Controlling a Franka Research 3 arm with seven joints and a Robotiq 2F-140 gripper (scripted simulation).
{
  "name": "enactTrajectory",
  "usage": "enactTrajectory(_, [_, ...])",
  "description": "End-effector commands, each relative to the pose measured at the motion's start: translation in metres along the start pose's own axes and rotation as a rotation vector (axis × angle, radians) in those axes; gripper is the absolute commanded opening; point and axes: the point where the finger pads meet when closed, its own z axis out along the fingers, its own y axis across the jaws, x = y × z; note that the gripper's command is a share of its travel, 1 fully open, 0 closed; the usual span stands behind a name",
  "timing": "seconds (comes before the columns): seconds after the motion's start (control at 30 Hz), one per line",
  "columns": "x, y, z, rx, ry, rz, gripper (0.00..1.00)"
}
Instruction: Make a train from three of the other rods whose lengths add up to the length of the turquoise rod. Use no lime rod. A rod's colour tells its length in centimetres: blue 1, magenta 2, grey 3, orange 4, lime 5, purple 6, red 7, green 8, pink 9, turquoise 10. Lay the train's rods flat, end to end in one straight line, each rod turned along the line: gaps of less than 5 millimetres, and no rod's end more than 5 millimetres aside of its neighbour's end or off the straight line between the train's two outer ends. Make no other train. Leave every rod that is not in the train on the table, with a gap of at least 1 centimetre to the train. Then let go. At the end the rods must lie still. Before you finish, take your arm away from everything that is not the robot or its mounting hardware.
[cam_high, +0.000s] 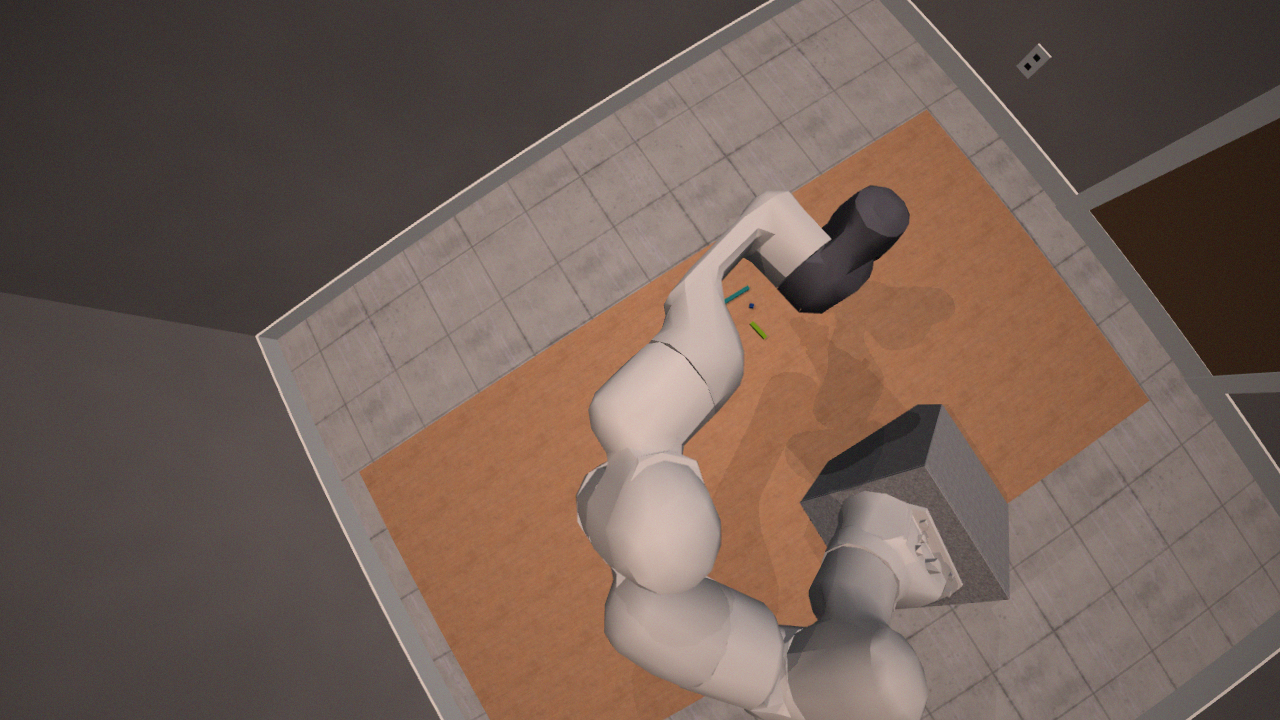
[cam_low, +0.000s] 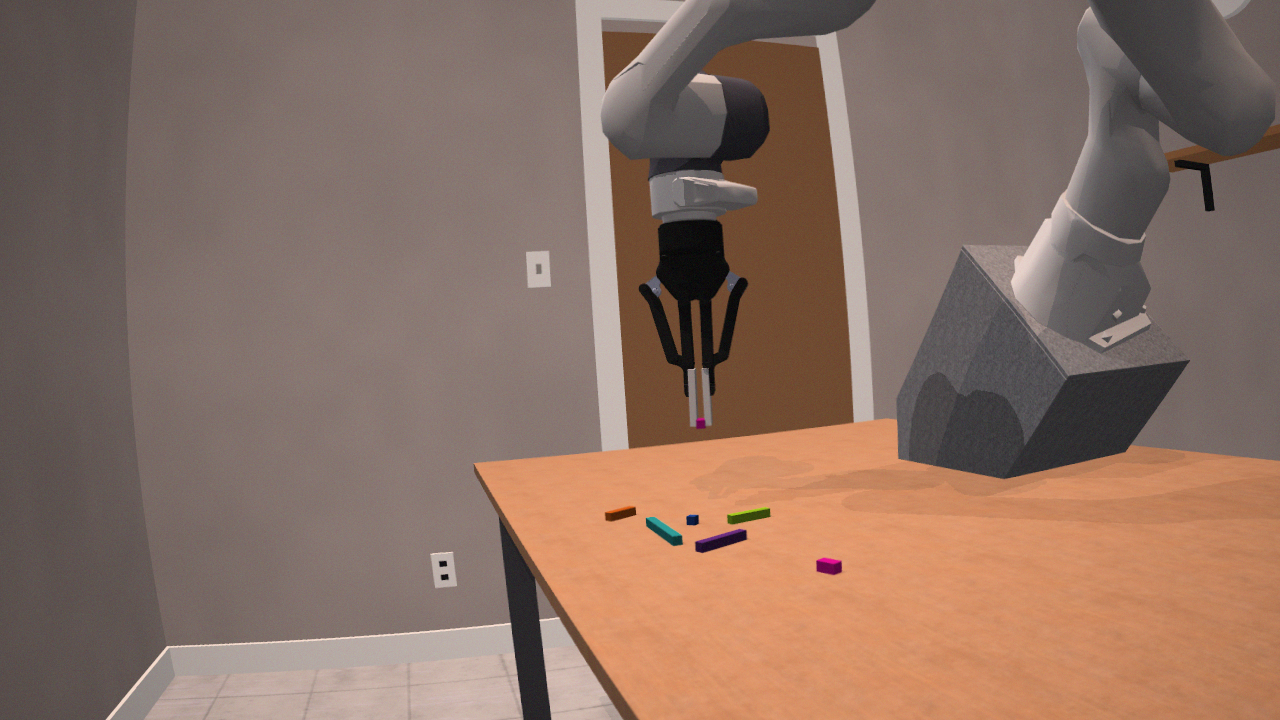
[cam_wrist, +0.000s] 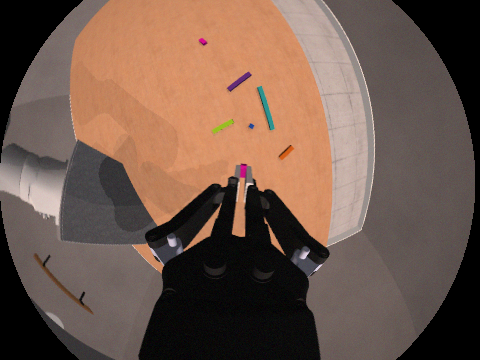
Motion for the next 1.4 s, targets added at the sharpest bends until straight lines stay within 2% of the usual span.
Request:
enactTrajectory(0.0, [0.002,-0.004,0.000,0.010,0.005,0.012,0.03])
enactTrajectory(0.17, [0.007,-0.004,0.000,0.010,0.006,0.000,0.03])
enactTrajectory(0.27, [0.049,-0.008,-0.001,0.005,0.011,-0.107,0.03])
enactTrajectory(0.47, [0.119,-0.023,-0.003,0.002,0.016,-0.290,0.03])
enactTrajectory(0.53, [0.119,-0.023,-0.003,0.002,0.016,-0.290,0.03])
enactTrajectory(0.57, [0.149,-0.033,-0.003,0.001,0.017,-0.375,0.03])
enactTrajectory(1.0, [0.250,-0.091,-0.003,0.006,0.012,-0.712,0.03])
enactTrajectory(1.17, [0.264,-0.103,-0.003,0.008,0.009,-0.770,0.03])
enactTrajectory(1.37, [0.264,-0.103,-0.003,0.008,0.009,-0.772,0.03])
